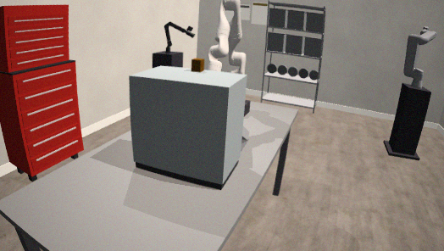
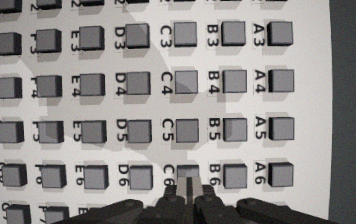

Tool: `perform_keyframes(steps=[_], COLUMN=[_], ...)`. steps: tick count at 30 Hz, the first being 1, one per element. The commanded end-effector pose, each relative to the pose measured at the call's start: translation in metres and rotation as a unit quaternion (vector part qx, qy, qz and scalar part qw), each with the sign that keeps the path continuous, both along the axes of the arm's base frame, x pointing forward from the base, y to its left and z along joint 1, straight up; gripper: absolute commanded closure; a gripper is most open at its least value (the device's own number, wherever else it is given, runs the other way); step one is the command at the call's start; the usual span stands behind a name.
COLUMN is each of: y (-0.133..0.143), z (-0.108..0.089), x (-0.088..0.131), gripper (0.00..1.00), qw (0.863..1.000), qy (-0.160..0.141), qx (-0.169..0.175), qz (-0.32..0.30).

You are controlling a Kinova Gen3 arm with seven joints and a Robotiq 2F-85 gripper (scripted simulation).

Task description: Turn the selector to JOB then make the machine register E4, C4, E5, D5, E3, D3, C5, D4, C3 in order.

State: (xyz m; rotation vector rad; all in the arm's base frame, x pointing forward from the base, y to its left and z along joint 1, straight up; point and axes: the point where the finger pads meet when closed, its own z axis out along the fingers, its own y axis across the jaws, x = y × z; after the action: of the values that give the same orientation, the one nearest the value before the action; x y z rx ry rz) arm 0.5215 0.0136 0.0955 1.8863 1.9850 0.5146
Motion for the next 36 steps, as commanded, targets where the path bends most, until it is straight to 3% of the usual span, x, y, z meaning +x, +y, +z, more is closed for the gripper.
perform_keyframes(steps=[1,14,36], y=[0.0,0.031,0.032], z=[0.001,-0.017,-0.032], x=[-0.002,-0.032,-0.02], gripper=[0.9,0.9,0.9], qw=[1.0,1.0,1.0], qy=[0.001,-0.001,-0.004], qx=[0.0,-0.002,-0.001], qz=[0.0,0.0,0.0])
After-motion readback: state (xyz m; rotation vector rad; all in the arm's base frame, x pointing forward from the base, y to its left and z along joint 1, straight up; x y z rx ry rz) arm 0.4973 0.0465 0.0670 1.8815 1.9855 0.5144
